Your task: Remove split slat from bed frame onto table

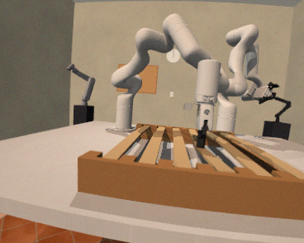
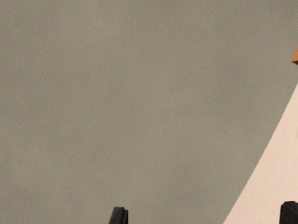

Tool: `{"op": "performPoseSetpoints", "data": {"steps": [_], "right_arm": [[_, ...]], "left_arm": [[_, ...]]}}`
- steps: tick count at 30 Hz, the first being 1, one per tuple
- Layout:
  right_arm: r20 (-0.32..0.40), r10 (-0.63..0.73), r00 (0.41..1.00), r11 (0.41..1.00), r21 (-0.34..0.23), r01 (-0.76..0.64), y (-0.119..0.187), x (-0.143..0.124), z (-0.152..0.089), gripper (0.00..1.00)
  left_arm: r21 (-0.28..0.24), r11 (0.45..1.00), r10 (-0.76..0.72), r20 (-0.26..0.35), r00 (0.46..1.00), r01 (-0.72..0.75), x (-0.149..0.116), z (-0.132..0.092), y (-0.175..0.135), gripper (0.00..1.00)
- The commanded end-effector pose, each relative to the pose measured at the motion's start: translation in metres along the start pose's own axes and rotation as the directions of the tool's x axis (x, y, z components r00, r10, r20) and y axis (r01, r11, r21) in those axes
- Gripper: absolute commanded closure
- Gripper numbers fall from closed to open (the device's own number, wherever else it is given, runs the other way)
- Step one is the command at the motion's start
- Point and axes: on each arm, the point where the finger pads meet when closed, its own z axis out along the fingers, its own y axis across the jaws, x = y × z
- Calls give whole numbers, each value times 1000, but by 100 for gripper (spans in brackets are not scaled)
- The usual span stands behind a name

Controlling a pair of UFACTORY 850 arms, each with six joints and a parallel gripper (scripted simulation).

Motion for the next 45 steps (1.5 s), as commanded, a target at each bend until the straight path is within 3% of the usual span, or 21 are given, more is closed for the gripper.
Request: {"op": "performPoseSetpoints", "data": {"steps": [1,45], "right_arm": [[1,0,1000,1000,1,0,0,0,-1,100],[2,0,1000,1000,2,0,0,-1,3,100]], "left_arm": [[0,1000,1,0,1000,-1,0,0,0,0],[0,1000,1,0,1000,-1,0,0,0,0]]}}
